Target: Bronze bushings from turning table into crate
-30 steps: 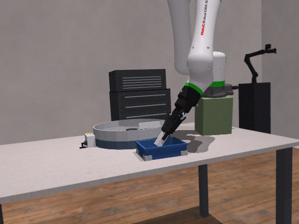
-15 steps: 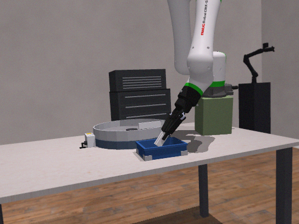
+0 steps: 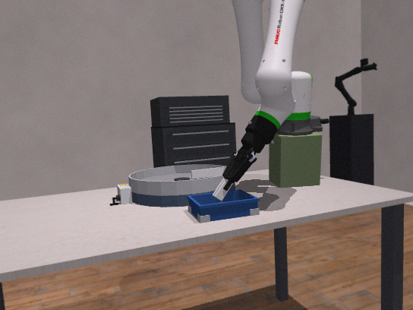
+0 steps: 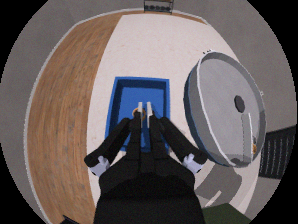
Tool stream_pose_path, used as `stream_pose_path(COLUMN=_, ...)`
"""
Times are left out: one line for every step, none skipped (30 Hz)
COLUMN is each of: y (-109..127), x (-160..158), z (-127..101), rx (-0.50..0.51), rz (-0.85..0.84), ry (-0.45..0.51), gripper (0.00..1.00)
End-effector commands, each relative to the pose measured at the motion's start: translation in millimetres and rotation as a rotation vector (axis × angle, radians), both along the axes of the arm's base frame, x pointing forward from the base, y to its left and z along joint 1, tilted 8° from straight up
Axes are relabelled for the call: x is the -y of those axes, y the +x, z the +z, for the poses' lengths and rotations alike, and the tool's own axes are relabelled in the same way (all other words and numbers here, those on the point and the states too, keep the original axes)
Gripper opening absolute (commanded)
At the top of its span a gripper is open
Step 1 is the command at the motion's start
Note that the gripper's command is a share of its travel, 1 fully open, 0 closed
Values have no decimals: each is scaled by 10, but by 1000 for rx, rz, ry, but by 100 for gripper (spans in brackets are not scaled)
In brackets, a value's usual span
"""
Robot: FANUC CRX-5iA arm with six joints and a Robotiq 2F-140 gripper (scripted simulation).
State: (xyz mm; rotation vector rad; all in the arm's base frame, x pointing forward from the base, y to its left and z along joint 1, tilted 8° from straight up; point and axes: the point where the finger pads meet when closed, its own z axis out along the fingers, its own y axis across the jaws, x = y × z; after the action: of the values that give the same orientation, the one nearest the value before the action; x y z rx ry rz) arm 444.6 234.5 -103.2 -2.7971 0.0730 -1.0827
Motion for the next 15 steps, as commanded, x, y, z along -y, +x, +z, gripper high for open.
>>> stream_pose_path(y=-5, x=17, z=120, rx=-3, rz=-1, ry=-2, gripper=7)
stream_pose_path(y=-7, x=24, z=165, rx=-3, rz=-1, ry=-2, gripper=7)
stream_pose_path(y=-9, x=30, z=212, rx=-3, rz=-1, ry=-2, gripper=7)
stream_pose_path(y=-11, x=37, z=260, rx=-3, rz=-1, ry=-2, gripper=7)
stream_pose_path(y=-13, x=43, z=309, rx=-3, rz=-1, ry=-2, gripper=7)
stream_pose_path(y=-15, x=50, z=357, rx=-3, rz=-1, ry=-2, gripper=7)
stream_pose_path(y=-17, x=57, z=406, rx=-3, rz=-1, ry=-2, gripper=7)
stream_pose_path(y=-19, x=63, z=452, rx=-4, rz=-1, ry=-2, gripper=7)
stream_pose_path(y=-21, x=69, z=498, rx=-4, rz=-1, ry=-2, gripper=7)
stream_pose_path(y=-22, x=75, z=541, rx=-4, rz=-1, ry=-2, gripper=7)
stream_pose_path(y=-24, x=80, z=581, rx=-4, rz=-1, ry=-2, gripper=7)
stream_pose_path(y=-25, x=85, z=619, rx=-3, rz=-1, ry=-2, gripper=7)
stream_pose_path(y=-27, x=90, z=653, rx=-4, rz=-1, ry=-2, gripper=7)
stream_pose_path(y=-28, x=95, z=684, rx=-4, rz=-1, ry=-2, gripper=7)
stream_pose_path(y=-28, x=95, z=684, rx=-4, rz=-1, ry=-2, gripper=7)
